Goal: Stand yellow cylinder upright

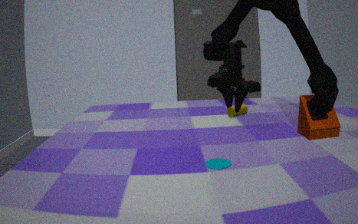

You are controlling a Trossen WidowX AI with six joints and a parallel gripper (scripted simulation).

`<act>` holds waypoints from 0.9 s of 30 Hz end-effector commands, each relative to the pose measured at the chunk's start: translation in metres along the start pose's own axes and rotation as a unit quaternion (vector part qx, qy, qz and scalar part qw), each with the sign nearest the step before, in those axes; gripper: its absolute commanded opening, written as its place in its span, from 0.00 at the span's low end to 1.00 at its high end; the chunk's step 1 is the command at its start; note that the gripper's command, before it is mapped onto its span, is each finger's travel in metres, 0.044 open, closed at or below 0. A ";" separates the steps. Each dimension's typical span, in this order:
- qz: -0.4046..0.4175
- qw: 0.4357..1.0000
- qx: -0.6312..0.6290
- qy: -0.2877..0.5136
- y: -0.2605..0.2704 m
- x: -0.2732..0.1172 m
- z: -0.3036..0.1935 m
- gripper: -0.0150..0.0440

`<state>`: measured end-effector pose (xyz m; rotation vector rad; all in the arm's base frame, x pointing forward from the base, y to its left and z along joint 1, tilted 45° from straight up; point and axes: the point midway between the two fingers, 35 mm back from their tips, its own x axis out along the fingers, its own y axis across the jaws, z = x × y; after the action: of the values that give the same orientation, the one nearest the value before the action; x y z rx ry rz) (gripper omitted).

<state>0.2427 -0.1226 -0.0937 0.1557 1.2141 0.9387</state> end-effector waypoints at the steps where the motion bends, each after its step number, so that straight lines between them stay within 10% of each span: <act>1: 0.001 1.000 -0.005 0.002 0.000 -0.009 0.000 0.43; 27: 0.007 1.000 -0.017 0.002 0.006 -0.072 0.000 0.43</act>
<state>0.2379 -0.1644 -0.0436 0.1418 1.2013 0.9633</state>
